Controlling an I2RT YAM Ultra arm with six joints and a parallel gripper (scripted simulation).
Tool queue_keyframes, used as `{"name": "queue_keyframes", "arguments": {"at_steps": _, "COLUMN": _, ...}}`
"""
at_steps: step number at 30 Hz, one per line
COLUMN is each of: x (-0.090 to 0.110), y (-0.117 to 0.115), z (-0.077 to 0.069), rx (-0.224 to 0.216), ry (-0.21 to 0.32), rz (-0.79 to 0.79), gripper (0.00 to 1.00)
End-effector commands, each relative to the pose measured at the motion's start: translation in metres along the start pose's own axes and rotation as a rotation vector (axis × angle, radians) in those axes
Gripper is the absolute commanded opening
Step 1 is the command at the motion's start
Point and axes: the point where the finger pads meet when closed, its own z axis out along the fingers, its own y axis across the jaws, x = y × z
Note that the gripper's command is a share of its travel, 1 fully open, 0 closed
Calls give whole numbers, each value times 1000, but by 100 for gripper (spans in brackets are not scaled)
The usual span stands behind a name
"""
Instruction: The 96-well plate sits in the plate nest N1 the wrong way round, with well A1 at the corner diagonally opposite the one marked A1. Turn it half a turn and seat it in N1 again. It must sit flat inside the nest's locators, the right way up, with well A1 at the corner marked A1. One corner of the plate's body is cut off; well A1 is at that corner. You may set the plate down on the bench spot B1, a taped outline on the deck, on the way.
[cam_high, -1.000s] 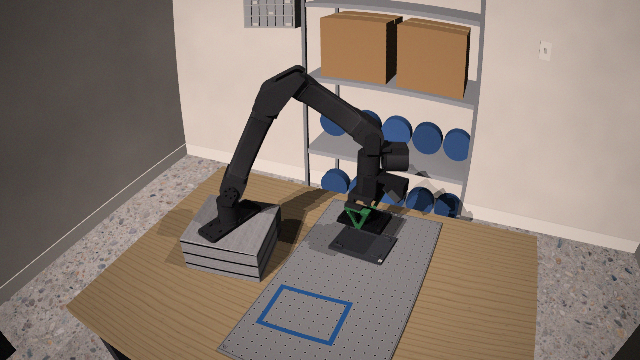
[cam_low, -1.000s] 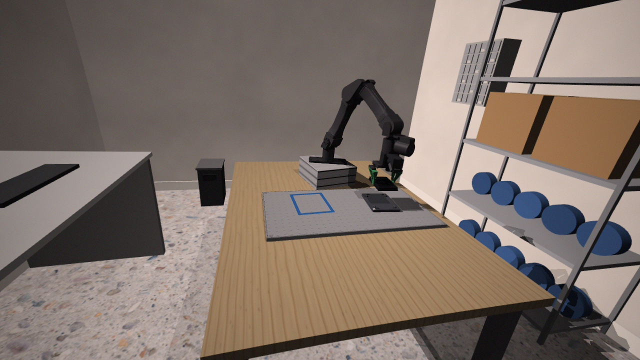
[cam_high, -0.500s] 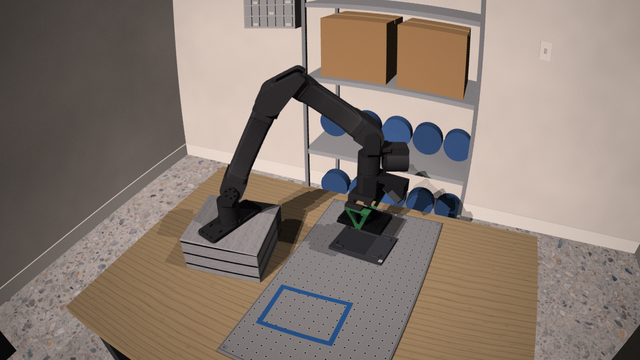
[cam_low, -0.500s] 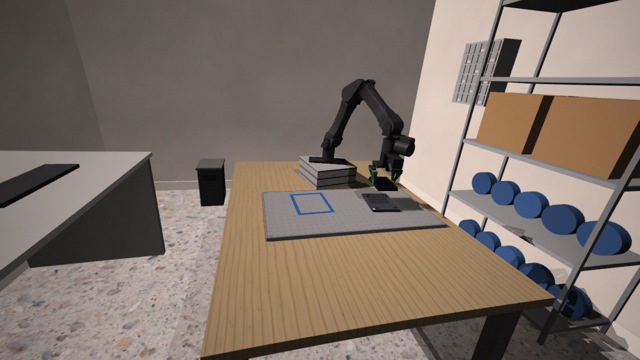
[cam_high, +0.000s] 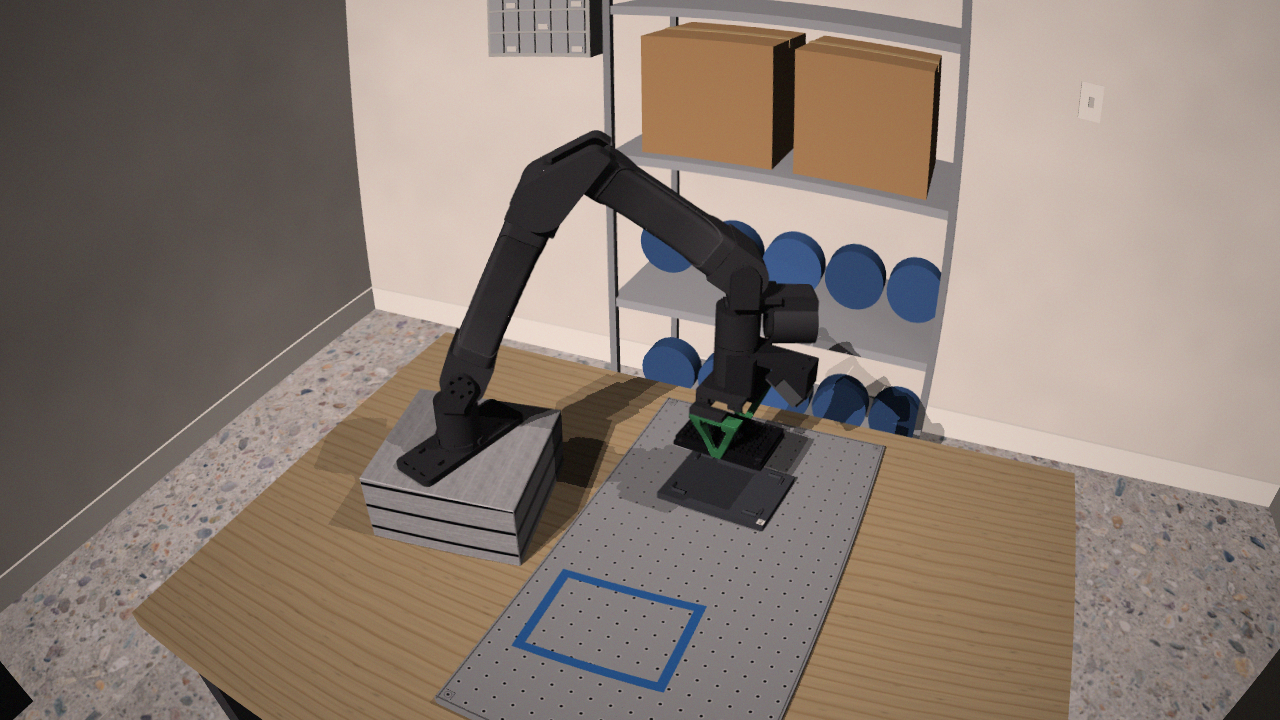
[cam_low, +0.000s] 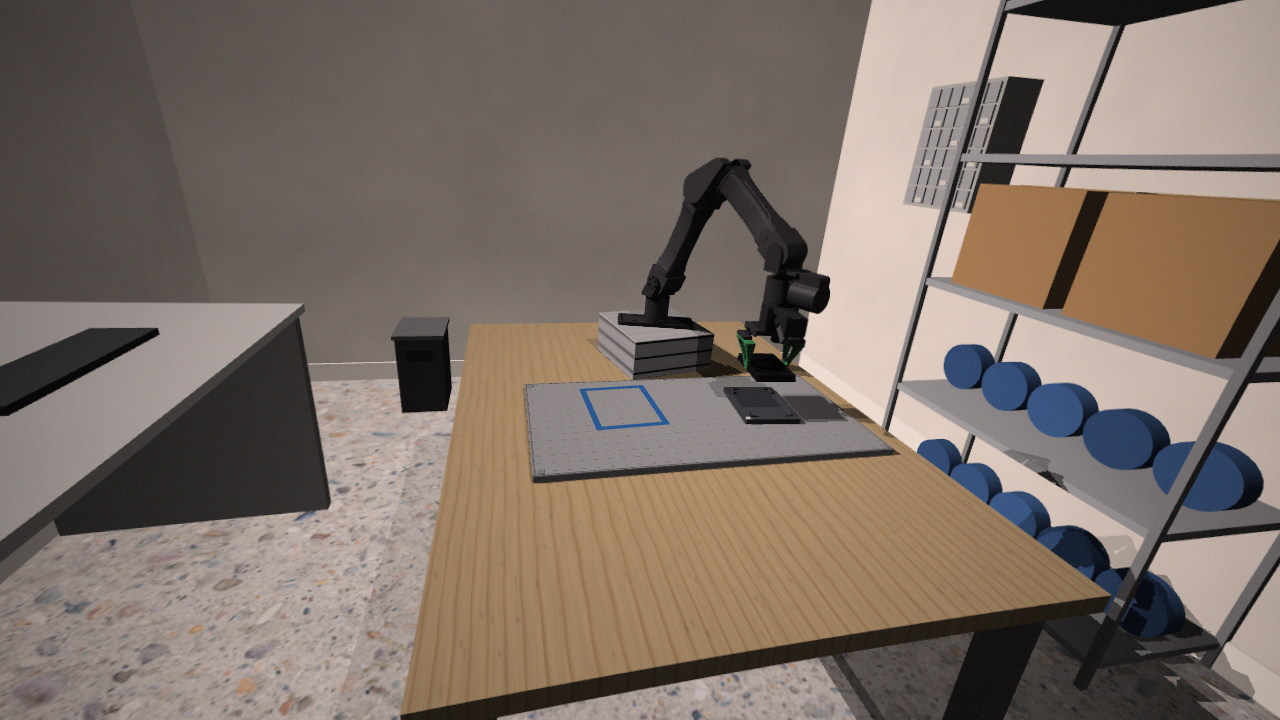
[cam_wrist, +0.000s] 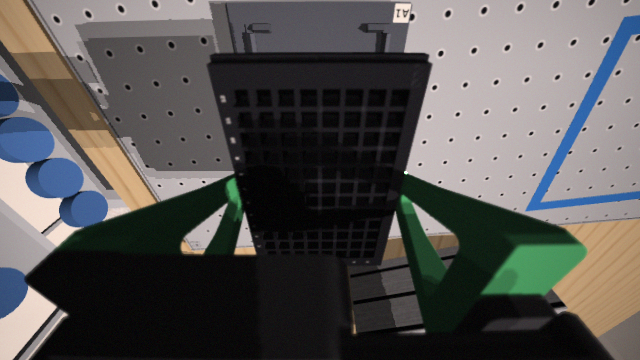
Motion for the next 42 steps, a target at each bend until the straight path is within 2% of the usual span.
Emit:
{"name": "queue_keyframes", "arguments": {"at_steps": 1, "x": -4, "y": 1, "z": -7, "rx": -9, "ry": -23, "rz": 1, "gripper": 0}}
{"name": "queue_keyframes", "arguments": {"at_steps": 6, "x": -4, "y": 1, "z": -7, "rx": -9, "ry": -23, "rz": 1, "gripper": 0}}
{"name": "queue_keyframes", "arguments": {"at_steps": 21, "x": -3, "y": -49, "z": -5, "rx": -1, "ry": -24, "rz": -499, "gripper": 0}}
{"name": "queue_keyframes", "arguments": {"at_steps": 23, "x": -3, "y": -49, "z": -5, "rx": -1, "ry": -24, "rz": -499, "gripper": 0}}
{"name": "queue_keyframes", "arguments": {"at_steps": 26, "x": -2, "y": -59, "z": -4, "rx": 0, "ry": -24, "rz": -599, "gripper": 0}}
{"name": "queue_keyframes", "arguments": {"at_steps": 38, "x": -1, "y": -99, "z": -2, "rx": 2, "ry": -24, "rz": -599, "gripper": 0}}
{"name": "queue_keyframes", "arguments": {"at_steps": 42, "x": -1, "y": -106, "z": -2, "rx": 2, "ry": -24, "rz": -599, "gripper": 0}}
